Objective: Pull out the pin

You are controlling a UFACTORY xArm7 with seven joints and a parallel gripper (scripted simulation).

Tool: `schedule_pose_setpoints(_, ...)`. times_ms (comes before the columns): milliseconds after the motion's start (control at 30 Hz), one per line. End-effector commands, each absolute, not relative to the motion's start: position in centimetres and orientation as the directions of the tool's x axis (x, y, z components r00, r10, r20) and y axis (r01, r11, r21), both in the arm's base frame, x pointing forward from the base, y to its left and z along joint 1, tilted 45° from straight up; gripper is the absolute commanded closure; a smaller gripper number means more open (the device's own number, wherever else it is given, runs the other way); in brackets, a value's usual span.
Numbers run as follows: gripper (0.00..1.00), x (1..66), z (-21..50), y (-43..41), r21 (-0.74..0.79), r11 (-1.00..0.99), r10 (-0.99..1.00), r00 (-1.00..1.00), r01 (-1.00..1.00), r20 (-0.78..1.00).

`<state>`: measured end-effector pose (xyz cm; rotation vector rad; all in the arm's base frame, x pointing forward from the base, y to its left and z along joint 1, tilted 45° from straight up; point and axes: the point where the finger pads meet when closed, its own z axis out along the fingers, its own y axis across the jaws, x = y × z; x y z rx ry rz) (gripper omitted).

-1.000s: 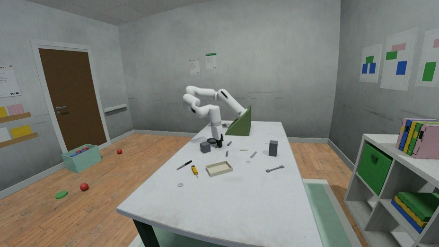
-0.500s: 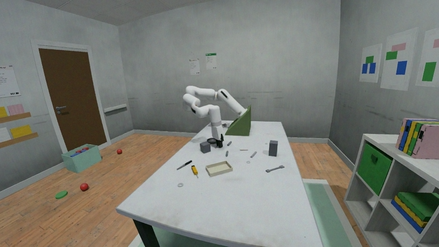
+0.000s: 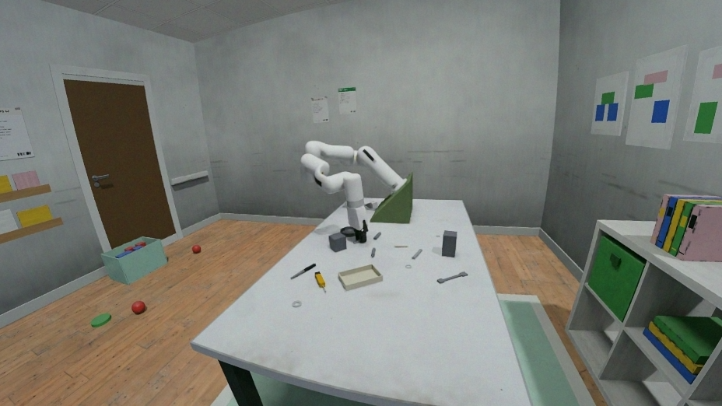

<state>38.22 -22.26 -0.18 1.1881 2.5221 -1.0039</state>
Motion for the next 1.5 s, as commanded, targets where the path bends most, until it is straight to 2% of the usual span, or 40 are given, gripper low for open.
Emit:
schedule_pose_setpoints(0, 0.65, 38.6, 0.5, -21.3, -0.495, 0.461, 0.613, -0.667, 0.737, -0.423)
schedule_pose_setpoints(1467, 0.65, 39.0, 3.8, -17.7, -0.493, 0.462, 0.612, -0.667, 0.737, -0.424)
